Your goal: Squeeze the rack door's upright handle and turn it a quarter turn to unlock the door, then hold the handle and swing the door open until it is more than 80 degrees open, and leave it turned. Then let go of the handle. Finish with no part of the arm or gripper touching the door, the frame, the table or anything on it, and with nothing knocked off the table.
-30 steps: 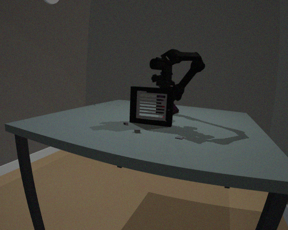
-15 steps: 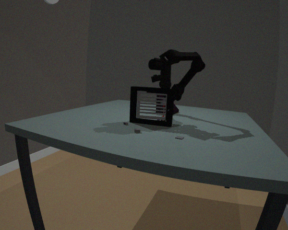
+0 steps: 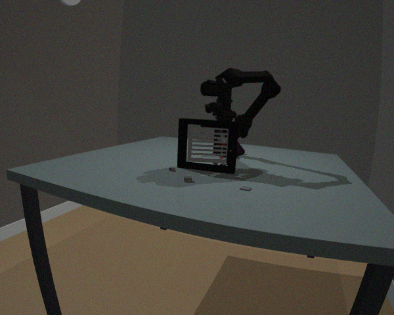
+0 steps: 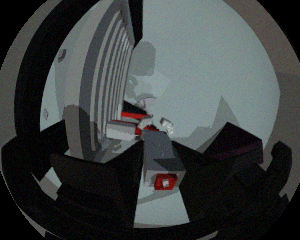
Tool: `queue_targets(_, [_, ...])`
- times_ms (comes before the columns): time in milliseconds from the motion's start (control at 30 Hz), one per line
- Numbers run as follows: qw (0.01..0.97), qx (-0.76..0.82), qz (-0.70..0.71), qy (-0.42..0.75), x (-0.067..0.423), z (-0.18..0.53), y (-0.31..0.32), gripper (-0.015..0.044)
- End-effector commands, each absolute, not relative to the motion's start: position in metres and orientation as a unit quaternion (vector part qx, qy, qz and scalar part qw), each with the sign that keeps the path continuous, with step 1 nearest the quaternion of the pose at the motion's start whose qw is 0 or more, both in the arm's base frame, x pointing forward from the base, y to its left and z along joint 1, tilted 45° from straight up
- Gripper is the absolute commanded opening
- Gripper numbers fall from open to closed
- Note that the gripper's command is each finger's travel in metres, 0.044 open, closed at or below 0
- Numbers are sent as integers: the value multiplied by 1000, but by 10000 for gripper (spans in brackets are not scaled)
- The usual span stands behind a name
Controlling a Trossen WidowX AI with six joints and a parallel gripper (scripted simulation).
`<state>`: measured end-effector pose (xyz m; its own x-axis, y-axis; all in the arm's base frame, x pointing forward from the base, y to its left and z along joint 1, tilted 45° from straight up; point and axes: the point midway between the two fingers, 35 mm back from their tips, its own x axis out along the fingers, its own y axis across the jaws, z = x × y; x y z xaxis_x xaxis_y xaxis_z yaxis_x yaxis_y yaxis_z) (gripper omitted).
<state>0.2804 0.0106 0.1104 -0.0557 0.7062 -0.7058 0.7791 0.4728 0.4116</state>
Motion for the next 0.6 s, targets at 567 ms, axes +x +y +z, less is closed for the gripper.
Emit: queue_targets(567, [542, 428, 81, 719, 260, 86, -15, 13])
